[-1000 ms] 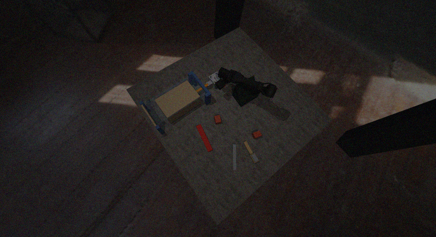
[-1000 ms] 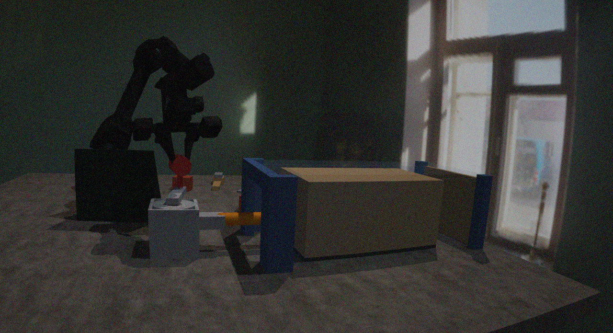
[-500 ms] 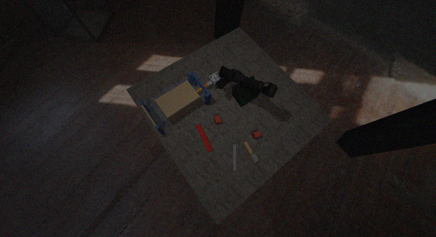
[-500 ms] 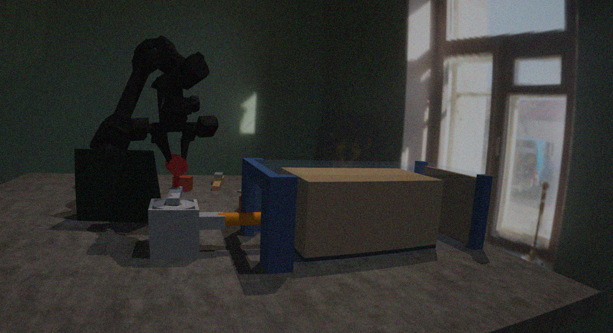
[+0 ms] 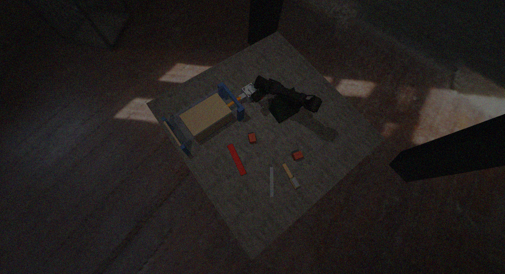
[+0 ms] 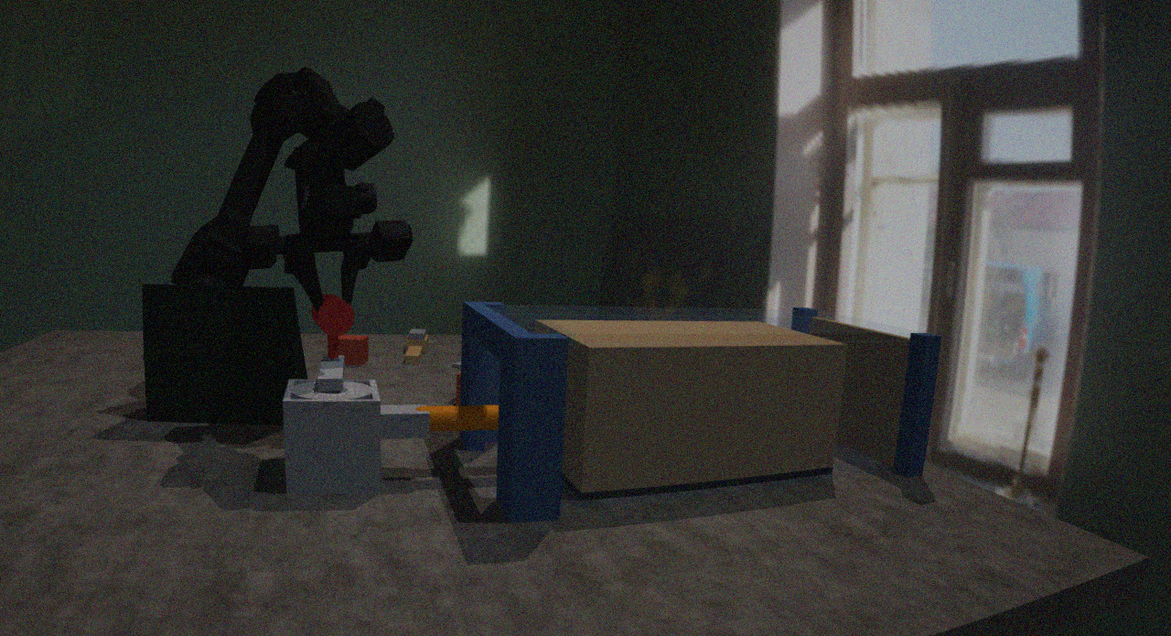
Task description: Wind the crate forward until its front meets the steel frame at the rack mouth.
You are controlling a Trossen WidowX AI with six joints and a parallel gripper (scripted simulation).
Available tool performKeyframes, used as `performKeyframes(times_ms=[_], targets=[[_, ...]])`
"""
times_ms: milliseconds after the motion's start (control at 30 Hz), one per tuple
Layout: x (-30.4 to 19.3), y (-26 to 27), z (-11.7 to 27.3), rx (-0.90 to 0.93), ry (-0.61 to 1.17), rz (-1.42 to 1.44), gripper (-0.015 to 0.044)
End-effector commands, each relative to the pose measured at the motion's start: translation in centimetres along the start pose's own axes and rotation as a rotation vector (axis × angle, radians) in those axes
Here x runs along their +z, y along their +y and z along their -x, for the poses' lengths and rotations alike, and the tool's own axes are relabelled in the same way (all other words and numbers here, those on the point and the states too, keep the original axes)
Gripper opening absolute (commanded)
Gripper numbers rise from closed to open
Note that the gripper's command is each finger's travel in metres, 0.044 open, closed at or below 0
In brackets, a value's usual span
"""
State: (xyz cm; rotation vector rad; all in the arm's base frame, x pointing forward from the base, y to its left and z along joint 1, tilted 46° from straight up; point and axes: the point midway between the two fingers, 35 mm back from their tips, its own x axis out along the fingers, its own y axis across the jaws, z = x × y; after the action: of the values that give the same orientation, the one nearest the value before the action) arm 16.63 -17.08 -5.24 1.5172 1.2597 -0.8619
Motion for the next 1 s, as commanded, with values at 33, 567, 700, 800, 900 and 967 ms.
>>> performKeyframes(times_ms=[33, 567, 700, 800, 900, 967], targets=[[-0.7, -2.7, -1.0, -0.083, 0.02, -0.033, 0.0], [-0.1, -4.7, -1.1, -0.085, 0.019, -0.033, 0.0], [0.1, -5.2, -1.2, -0.085, 0.019, -0.033, 0.0], [0.2, -5.5, -1.2, -0.085, 0.019, -0.033, 0.0], [0.4, -5.9, -1.3, -0.085, 0.019, -0.033, 0.0], [0.5, -6.1, -1.3, -0.086, 0.019, -0.033, 0.0]])
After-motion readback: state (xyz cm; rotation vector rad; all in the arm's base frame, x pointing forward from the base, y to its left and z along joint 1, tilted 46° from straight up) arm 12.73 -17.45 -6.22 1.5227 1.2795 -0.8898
